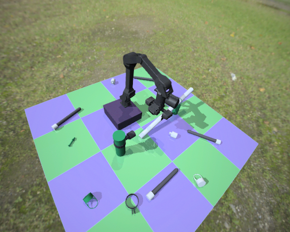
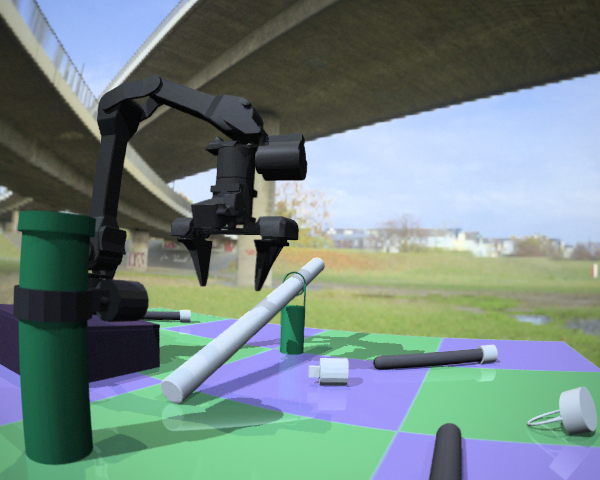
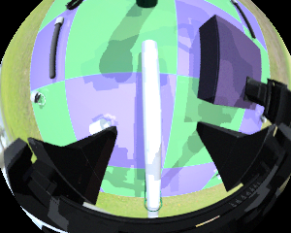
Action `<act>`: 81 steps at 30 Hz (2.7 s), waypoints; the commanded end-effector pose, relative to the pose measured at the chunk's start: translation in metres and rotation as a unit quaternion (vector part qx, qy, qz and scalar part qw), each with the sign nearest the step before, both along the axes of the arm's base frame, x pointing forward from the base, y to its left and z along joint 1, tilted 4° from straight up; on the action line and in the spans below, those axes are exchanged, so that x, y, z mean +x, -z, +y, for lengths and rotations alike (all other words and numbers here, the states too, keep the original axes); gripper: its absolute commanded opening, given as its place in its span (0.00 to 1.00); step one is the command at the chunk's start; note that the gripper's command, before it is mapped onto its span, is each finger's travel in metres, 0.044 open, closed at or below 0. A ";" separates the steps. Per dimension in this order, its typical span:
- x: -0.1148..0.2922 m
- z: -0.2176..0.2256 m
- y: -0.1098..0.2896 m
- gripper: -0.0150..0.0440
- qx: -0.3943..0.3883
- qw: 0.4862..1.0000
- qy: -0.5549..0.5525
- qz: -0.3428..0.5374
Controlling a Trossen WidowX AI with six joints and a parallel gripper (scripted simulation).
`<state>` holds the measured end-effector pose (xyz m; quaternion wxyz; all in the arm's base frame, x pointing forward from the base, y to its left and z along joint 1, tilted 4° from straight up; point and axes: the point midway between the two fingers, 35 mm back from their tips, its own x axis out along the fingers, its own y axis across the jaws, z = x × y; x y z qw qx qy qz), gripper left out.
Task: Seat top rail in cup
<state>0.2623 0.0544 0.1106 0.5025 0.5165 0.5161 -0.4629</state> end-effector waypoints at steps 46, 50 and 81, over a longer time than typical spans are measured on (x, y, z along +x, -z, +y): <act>0.006 0.006 0.095 1.00 -0.002 1.000 0.008 -0.001; 0.006 0.007 0.101 1.00 -0.002 1.000 0.008 0.000; 0.006 0.004 0.098 0.25 -0.013 1.000 0.009 -0.001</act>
